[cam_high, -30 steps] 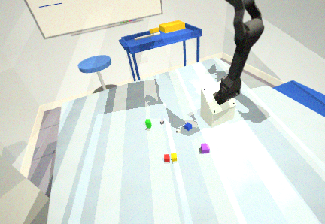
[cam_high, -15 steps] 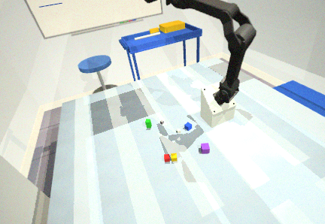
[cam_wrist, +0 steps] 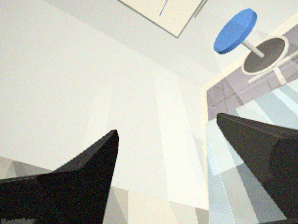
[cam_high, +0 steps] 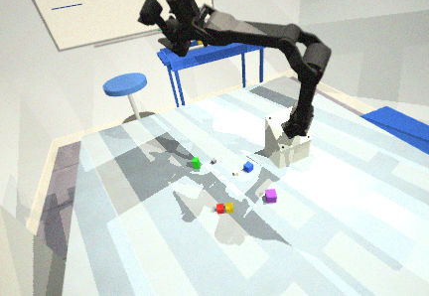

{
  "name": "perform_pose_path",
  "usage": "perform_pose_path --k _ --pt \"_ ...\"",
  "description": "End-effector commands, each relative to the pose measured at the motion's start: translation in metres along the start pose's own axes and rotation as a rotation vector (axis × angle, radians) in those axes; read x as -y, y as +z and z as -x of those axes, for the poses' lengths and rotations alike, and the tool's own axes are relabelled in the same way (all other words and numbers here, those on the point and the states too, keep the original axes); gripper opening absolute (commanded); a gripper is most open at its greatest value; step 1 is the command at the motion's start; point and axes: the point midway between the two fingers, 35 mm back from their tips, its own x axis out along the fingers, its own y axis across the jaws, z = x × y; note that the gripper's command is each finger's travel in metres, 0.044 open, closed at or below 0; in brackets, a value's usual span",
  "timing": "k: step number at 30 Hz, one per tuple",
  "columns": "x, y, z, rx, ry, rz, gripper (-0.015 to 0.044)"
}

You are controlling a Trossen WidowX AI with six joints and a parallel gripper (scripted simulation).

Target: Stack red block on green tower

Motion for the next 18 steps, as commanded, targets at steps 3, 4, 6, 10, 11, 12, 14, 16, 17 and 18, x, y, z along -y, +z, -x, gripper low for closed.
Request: perform_pose_path --k 3,4,6,10,11,12,14,16,17,18 --pt "0.032 -0.108 0.008 -0.285 -0.108 0.264 0.0440" --pt "0.038 -0.124 0.012 -0.333 -0.122 0.307 0.0440" --pt "0.052 -0.156 0.020 -0.428 -0.148 0.392 0.0440" --pt "0.080 -0.215 0.044 -0.622 -0.191 0.558 0.0440" --pt "0.087 -0.228 0.051 -0.671 -0.200 0.598 0.0440" --pt "0.095 -0.242 0.058 -0.720 -0.208 0.637 0.0440" --pt "0.111 -0.266 0.074 -0.818 -0.222 0.713 0.0440" --pt "0.127 -0.288 0.092 -0.917 -0.235 0.787 0.0440" --pt "0.135 -0.299 0.101 -0.967 -0.240 0.823 0.0440" --pt "0.144 -0.308 0.111 -1.017 -0.244 0.858 0.0440"
